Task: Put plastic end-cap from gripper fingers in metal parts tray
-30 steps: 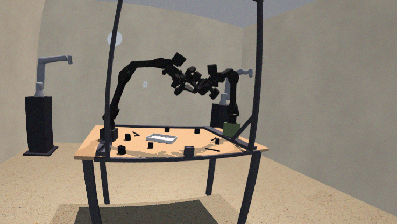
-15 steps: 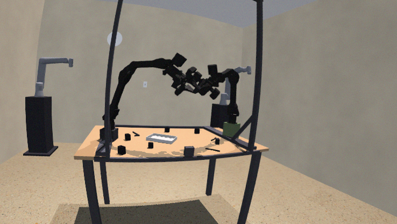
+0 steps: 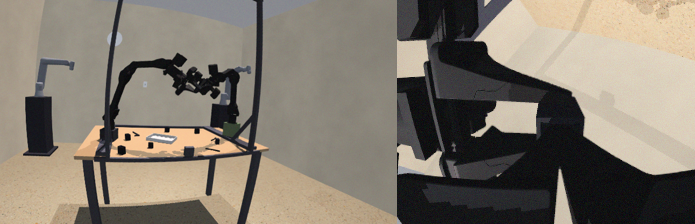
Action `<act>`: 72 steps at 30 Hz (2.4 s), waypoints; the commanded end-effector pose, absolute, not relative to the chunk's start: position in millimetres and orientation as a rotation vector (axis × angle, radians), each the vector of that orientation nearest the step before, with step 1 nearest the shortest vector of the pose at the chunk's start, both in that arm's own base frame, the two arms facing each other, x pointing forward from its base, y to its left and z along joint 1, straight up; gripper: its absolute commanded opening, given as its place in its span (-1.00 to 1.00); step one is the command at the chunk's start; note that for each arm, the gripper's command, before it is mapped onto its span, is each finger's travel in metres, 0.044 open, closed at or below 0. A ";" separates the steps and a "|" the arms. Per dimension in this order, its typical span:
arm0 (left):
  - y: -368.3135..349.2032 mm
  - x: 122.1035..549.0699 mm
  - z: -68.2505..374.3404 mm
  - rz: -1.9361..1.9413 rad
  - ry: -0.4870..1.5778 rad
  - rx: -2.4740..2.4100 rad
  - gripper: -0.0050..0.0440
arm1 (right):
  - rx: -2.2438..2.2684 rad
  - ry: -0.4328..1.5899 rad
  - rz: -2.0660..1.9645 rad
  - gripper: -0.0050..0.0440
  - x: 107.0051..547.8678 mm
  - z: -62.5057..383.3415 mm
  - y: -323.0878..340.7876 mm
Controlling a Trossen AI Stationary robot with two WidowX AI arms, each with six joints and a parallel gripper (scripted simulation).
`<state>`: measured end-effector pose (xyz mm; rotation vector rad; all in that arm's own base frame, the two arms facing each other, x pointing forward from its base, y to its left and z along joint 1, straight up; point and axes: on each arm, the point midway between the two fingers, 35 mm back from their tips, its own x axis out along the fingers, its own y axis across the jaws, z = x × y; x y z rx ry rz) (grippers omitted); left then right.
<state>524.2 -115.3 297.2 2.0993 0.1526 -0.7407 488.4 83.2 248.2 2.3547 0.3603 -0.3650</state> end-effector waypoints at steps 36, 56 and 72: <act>-129.4 515.7 308.2 -0.753 0.099 2.103 -0.80 | 2.369 0.364 -0.311 -0.80 448.1 279.5 81.5; -129.4 515.7 308.2 -0.753 0.099 2.103 -0.80 | 2.255 0.350 -0.266 -0.80 430.3 286.9 73.4; -129.4 515.7 308.2 -0.753 0.099 2.103 -0.80 | 1.656 0.251 -0.076 -0.80 400.0 307.4 48.4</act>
